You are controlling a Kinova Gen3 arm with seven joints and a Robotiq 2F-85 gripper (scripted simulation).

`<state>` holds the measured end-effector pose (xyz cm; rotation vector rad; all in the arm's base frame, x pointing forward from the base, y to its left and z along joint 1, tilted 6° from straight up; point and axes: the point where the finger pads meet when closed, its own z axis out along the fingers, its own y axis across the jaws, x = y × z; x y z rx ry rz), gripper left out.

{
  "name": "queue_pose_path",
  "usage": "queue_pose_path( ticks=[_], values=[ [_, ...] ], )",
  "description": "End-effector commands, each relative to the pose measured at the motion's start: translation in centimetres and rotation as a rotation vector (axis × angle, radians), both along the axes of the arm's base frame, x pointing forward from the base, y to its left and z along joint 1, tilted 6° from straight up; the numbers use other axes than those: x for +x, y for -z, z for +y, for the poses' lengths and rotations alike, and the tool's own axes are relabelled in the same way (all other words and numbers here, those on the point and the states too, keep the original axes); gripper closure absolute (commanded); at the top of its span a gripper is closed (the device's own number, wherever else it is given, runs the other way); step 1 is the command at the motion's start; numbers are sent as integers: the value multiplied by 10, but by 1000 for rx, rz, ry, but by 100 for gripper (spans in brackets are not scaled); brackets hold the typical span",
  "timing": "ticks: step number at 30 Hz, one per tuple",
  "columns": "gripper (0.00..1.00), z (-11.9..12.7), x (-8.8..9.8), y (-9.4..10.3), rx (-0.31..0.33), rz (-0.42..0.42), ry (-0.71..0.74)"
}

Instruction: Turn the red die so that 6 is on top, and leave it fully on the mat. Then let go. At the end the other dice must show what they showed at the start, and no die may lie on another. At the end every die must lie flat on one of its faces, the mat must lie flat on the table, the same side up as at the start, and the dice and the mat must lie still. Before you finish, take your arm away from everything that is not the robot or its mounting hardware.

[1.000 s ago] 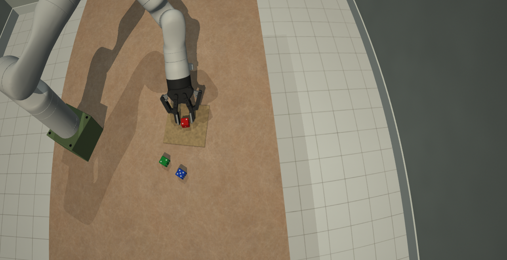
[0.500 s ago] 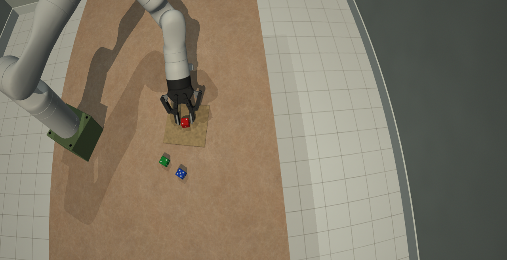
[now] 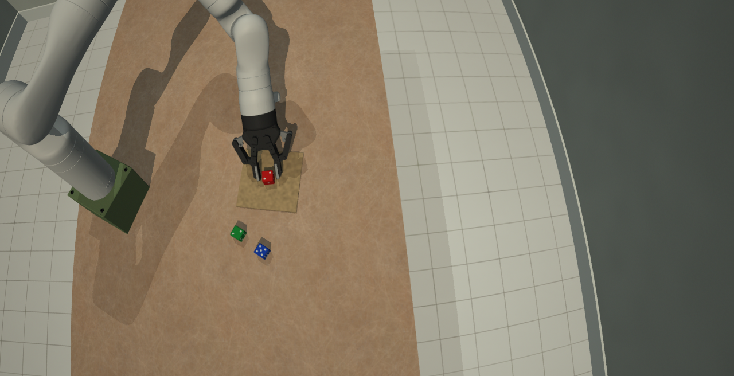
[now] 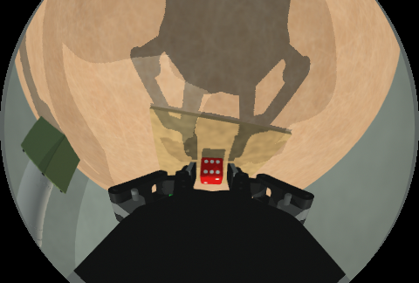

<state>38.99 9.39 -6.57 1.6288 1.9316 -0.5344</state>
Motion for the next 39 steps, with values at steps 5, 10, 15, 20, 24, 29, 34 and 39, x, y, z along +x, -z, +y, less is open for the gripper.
queue_pose_path(
  ticks=[5,10,15,20,24,29,34,39],
  values=[
    [59,0,0,-1,1,-1,0],
    [59,0,0,-1,1,-1,0],
    [79,0,0,-1,1,-1,0],
    [79,0,0,-1,1,-1,0],
    [79,0,0,-1,1,-1,0],
    [79,0,0,-1,1,-1,0],
    [79,0,0,-1,1,-1,0],
    [79,0,0,-1,1,-1,0]
  ],
)
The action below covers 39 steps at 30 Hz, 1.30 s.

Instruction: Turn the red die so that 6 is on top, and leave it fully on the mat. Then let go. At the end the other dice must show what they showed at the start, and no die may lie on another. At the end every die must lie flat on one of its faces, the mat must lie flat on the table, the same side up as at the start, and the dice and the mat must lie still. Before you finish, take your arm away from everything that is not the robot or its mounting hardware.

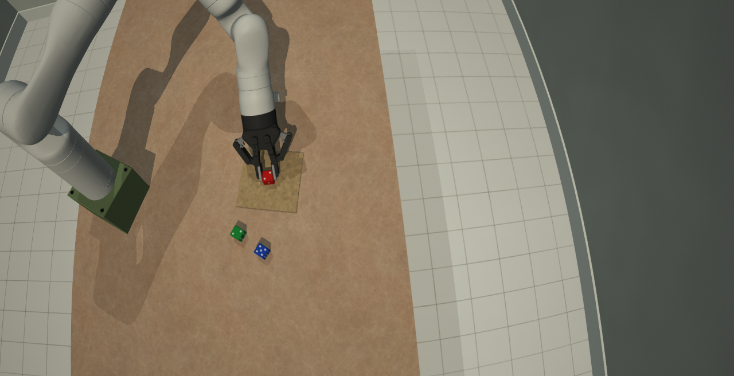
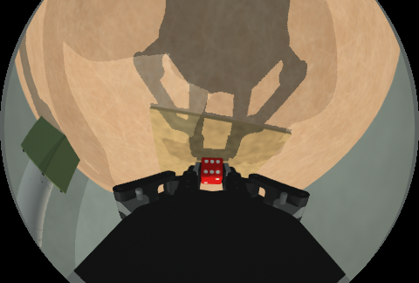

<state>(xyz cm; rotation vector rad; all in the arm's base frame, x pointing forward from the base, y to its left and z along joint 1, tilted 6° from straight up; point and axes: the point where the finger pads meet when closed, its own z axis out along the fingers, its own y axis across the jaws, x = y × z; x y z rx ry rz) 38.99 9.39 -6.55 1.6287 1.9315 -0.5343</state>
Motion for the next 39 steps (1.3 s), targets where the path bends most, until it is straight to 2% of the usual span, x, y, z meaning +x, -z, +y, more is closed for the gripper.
queue_pose_path(
  ticks=[1,13,18,25,27,33,39],
  values=[
    [79,0,0,0,1,-1,0],
    [79,0,0,-4,1,-1,0],
    [79,-2,0,-18,1,-1,0],
    [79,-5,-1,-48,1,-1,0],
    [79,-5,-1,-48,1,-1,0],
    [79,-6,-2,-66,1,-1,0],
    [79,-7,-2,-70,1,-1,0]
  ],
)
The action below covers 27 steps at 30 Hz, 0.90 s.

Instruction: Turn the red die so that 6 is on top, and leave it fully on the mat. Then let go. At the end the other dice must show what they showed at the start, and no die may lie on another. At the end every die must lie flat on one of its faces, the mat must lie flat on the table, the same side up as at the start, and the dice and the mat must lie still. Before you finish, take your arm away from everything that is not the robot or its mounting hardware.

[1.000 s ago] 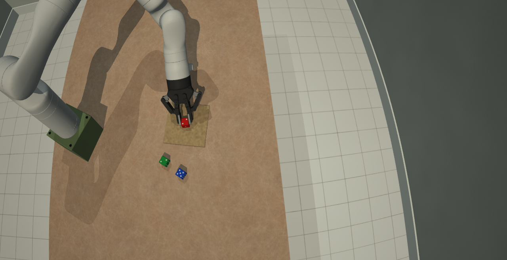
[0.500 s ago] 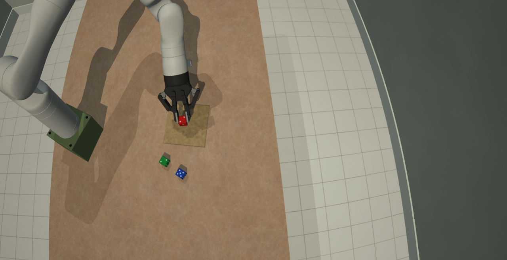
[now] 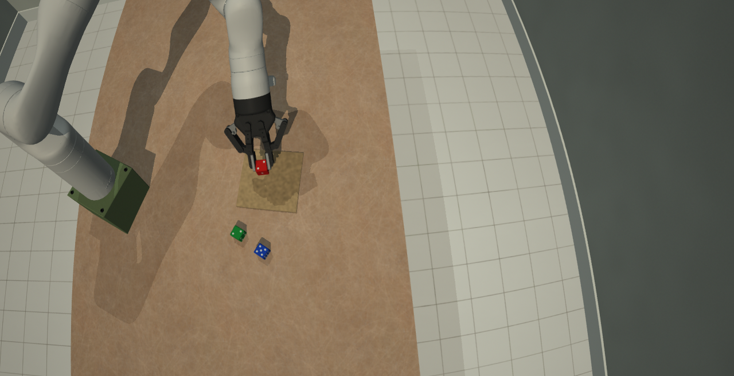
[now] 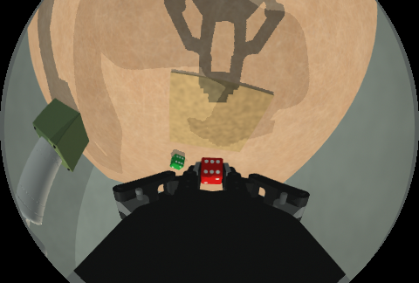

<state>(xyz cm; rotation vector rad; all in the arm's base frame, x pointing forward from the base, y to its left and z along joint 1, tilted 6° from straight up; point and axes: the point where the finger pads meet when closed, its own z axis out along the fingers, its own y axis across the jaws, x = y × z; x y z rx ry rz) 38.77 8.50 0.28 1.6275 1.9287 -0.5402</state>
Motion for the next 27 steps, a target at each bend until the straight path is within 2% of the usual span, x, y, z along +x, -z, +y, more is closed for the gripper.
queue_pose_path(
  ticks=[1,12,15,20,22,27],
  values=[
    [79,2,0,-2,5,-2,-1],
    [79,2,0,-1,19,3,-1],
    [79,0,-1,0,61,18,-1],
    [79,-1,-1,0,170,42,-5],
    [79,-1,-1,0,170,42,-5],
    [79,-1,0,-3,250,47,-12]
  ],
)
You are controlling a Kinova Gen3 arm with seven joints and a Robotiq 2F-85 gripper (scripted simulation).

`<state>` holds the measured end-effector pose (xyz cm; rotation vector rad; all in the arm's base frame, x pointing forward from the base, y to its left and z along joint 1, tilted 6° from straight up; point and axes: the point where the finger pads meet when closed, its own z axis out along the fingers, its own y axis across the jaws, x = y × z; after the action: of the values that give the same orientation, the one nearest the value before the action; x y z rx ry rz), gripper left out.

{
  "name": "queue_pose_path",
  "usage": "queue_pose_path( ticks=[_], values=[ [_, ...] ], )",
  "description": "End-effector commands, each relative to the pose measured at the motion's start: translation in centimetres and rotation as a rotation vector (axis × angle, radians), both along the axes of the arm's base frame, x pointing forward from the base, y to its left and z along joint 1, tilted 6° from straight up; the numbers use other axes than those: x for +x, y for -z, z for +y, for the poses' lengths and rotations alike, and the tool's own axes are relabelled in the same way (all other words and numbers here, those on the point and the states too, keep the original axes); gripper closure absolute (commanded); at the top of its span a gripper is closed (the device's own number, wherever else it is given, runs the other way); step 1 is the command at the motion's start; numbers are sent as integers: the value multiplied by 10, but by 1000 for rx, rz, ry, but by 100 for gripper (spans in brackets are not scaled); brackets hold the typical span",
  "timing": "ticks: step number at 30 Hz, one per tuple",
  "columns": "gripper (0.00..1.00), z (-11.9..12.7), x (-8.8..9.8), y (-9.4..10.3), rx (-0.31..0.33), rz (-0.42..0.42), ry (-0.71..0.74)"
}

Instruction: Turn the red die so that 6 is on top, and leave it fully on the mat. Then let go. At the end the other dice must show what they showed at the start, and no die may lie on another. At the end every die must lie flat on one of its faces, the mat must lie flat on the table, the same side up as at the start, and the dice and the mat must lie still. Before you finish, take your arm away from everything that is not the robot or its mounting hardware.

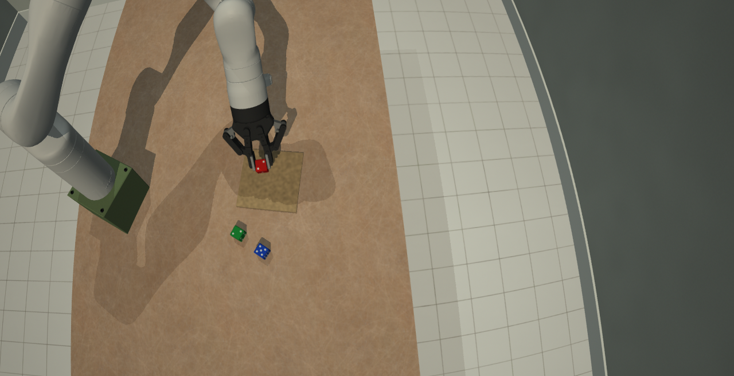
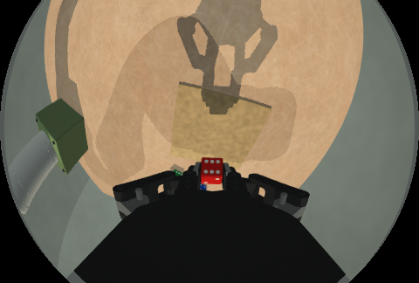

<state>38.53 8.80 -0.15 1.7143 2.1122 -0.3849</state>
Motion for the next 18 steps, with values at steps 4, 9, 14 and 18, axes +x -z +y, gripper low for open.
queue_pose_path(
  ticks=[4,9,14,18],
  values=[
    [79,-4,3,-8,54,-6,26],
    [79,-5,3,-7,62,-2,27],
    [79,-5,2,-6,81,7,27],
    [79,-7,1,-4,126,25,28]
  ],
)
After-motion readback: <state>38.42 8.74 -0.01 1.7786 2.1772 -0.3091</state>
